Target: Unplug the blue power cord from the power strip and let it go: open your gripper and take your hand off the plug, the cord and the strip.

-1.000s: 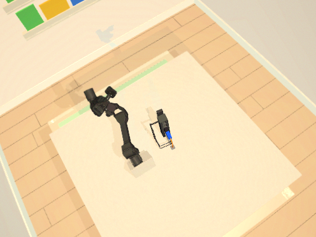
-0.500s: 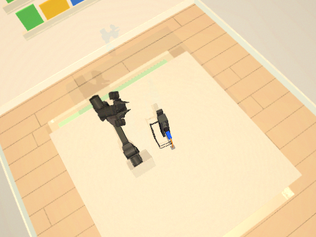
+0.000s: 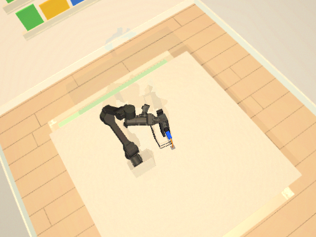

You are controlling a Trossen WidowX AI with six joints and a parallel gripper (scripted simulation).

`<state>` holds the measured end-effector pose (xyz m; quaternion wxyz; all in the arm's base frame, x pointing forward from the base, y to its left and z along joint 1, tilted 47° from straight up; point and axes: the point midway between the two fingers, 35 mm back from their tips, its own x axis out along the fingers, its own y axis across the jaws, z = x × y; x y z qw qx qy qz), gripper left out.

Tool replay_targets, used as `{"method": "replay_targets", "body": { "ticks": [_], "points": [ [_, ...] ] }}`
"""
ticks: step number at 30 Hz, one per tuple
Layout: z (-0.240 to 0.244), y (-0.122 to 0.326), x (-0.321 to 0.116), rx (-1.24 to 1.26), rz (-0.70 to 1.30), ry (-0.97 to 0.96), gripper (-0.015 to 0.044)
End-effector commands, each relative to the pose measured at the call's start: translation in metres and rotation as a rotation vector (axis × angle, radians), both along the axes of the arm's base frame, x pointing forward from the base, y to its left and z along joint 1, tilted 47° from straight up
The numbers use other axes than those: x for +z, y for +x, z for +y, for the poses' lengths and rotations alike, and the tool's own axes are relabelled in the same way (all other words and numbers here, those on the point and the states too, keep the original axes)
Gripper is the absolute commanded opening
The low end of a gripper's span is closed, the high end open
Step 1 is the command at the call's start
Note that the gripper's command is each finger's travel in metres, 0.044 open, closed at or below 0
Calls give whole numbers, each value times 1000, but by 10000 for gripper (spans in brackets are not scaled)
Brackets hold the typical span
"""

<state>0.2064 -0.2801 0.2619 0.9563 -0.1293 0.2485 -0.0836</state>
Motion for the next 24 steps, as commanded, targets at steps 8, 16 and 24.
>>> {"method": "replay_targets", "body": {
  "ticks": [8, 16, 24],
  "points": [
    [92, 76, -122, -252, 285, 1140, 160],
    [178, 87, -187, -689, 723, 1645, 160],
    [260, 64, -234, -1366, 1182, 1755, 160]
  ]
}}
